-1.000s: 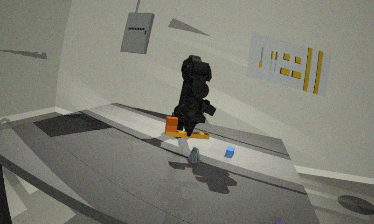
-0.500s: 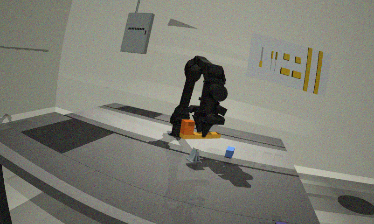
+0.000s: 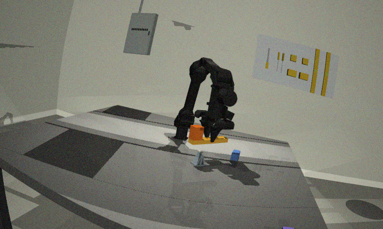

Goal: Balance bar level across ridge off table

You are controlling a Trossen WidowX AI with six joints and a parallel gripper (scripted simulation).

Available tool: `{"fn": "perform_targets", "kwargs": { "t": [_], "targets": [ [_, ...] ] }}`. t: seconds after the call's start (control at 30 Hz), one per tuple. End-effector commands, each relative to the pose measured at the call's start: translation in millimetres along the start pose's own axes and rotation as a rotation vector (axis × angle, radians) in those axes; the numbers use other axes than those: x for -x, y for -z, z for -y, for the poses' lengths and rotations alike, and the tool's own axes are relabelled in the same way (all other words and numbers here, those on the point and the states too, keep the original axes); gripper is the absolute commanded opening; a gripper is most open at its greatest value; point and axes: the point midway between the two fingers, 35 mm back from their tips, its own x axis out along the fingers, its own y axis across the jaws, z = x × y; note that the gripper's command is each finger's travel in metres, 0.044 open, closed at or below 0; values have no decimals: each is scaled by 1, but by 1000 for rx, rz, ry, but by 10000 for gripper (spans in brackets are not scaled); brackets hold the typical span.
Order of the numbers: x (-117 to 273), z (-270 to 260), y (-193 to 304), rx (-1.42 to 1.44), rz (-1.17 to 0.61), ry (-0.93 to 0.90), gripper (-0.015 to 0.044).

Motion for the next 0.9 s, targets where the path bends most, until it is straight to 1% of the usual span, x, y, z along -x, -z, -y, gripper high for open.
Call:
{"fn": "perform_targets", "kwargs": {
  "t": [0.0,0.53,0.87],
  "targets": [
    [-5,0,0,4,-3,6,0],
    [-31,-2,0,9,-3,5,0],
    [-32,-3,0,9,-3,5,0]
  ]
}}
